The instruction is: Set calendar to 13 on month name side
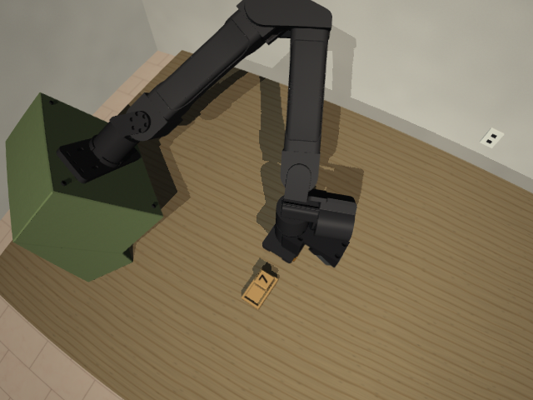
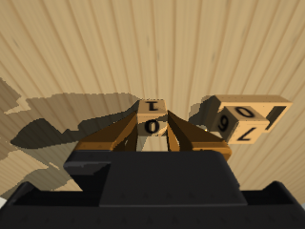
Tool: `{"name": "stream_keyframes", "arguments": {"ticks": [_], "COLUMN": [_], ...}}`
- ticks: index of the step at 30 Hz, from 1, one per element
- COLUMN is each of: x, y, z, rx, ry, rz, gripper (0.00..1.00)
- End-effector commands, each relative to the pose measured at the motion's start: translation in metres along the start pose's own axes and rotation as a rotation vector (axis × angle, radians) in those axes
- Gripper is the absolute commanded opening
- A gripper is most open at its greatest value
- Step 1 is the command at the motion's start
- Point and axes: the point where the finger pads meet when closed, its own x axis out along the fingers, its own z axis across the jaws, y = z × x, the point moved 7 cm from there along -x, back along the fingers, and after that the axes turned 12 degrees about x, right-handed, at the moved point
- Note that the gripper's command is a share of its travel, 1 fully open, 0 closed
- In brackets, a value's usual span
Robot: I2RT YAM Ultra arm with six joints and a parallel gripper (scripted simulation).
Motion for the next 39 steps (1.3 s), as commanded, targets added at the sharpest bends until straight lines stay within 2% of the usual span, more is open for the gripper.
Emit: {"name": "stream_keyframes", "arguments": {"ticks": [1,10,11,15,19,24,25,39], "x": [-0.0018,-0.0018,-0.0018,-0.0018,-0.0018,-0.0018,-0.0018,-0.0039], "y": [-0.0021,-0.0021,-0.0021,-0.0021,-0.0021,-0.0021,-0.0021,-0.0021], "z": [0.0006,0.0006,0.0006,0.0006,0.0006,0.0006,0.0006,0.0006], "rx": [-0.003,-0.003,-0.003,-0.003,-0.003,-0.003,-0.003,-0.003], "ry": [0.001,0.001,0.001,0.001,0.001,0.001,0.001,0.001], "rz": [-0.010,-0.010,-0.010,-0.010,-0.010,-0.010,-0.010,-0.010], "gripper": [0.26,0.26,0.29,0.29,0.37,0.41,0.45,0.45]}}
